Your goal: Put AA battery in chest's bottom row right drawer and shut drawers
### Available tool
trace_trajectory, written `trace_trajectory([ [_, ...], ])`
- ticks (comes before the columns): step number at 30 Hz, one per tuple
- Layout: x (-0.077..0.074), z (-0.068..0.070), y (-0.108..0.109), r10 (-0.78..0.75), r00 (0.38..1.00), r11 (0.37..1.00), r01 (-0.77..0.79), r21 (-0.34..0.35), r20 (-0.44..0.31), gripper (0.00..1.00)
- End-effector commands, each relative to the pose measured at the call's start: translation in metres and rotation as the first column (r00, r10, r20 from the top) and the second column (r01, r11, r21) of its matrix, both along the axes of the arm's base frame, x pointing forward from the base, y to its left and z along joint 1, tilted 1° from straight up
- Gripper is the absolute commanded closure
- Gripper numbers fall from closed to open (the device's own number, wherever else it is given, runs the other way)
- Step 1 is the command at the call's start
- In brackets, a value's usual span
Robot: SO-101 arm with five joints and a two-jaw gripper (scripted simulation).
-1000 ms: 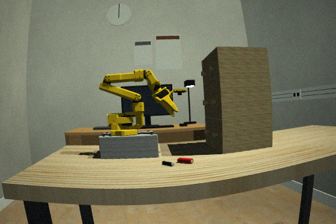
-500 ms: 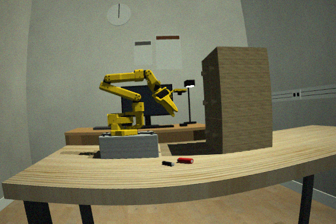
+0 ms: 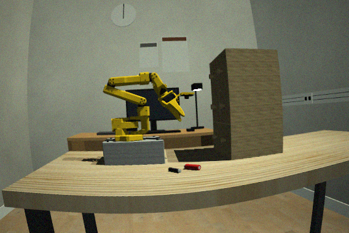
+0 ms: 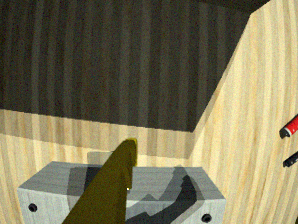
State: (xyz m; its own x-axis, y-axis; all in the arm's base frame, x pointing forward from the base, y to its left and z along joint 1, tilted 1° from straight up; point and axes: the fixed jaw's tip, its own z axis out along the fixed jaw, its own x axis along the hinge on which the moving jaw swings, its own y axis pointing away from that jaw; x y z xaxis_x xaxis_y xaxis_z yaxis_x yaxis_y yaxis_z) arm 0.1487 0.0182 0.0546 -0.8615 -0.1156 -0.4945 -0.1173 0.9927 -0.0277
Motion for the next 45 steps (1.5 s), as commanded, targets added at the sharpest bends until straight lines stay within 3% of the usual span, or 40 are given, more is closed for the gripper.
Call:
trace_trajectory([
  [1,0.0005,0.0021,-0.0016,0.001,1.000,1.000,-0.001,-0.006,-0.001,0.50],
  [20,-0.0024,0.0005,-0.0006,0.366,0.930,0.909,-0.363,-0.207,-0.025,0.50],
  [32,-0.0041,-0.0004,-0.0007,0.589,0.804,0.744,-0.580,-0.333,-0.085,0.50],
  [34,-0.0041,-0.0004,-0.0007,0.589,0.804,0.744,-0.580,-0.333,-0.085,0.50],
  [45,-0.0052,-0.0011,-0.0012,0.749,0.642,0.533,-0.731,-0.425,-0.165,0.50],
])
